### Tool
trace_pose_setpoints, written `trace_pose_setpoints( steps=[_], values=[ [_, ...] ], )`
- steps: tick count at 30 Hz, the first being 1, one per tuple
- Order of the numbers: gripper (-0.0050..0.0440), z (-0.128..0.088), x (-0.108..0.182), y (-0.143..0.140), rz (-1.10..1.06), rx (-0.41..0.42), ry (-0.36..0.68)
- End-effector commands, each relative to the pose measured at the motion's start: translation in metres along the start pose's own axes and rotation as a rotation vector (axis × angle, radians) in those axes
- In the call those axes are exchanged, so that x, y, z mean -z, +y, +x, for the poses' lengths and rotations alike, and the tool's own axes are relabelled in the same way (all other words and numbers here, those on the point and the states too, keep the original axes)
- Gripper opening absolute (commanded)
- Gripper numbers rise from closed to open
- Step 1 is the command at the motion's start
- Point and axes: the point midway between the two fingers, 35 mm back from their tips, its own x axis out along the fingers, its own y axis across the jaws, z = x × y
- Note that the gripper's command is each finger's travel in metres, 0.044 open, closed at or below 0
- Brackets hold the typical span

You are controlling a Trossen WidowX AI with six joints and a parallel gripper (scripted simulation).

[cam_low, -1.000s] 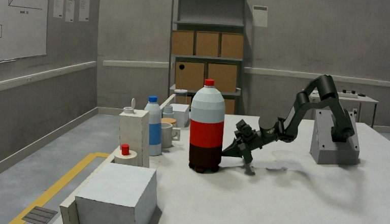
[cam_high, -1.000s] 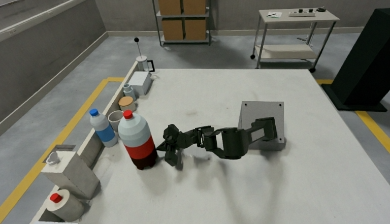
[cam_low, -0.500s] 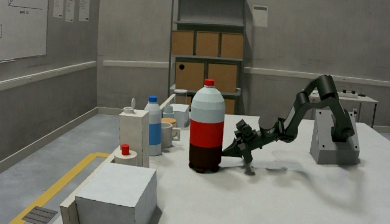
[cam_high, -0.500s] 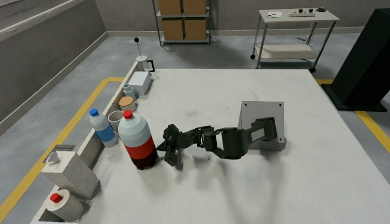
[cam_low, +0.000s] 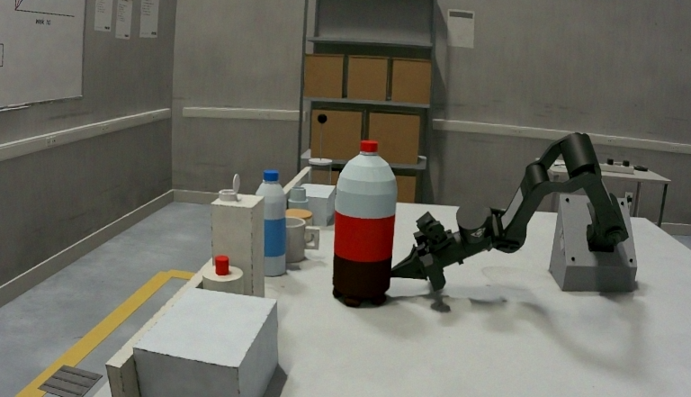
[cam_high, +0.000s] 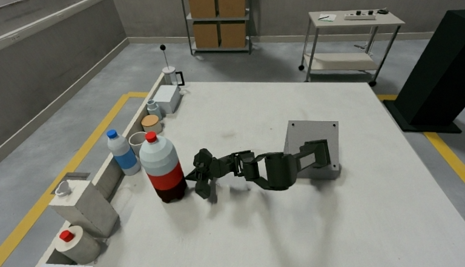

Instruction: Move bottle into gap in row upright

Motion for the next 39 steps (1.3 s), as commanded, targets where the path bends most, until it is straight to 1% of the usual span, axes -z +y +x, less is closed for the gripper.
trace_pose_setpoints(
  steps=[1,39],
  values=[
    [-0.0050,0.005,-0.011,0.021,-0.009,-0.043,-0.027],
    [-0.0050,0.007,-0.012,0.041,-0.009,-0.045,-0.026]
  ],
)
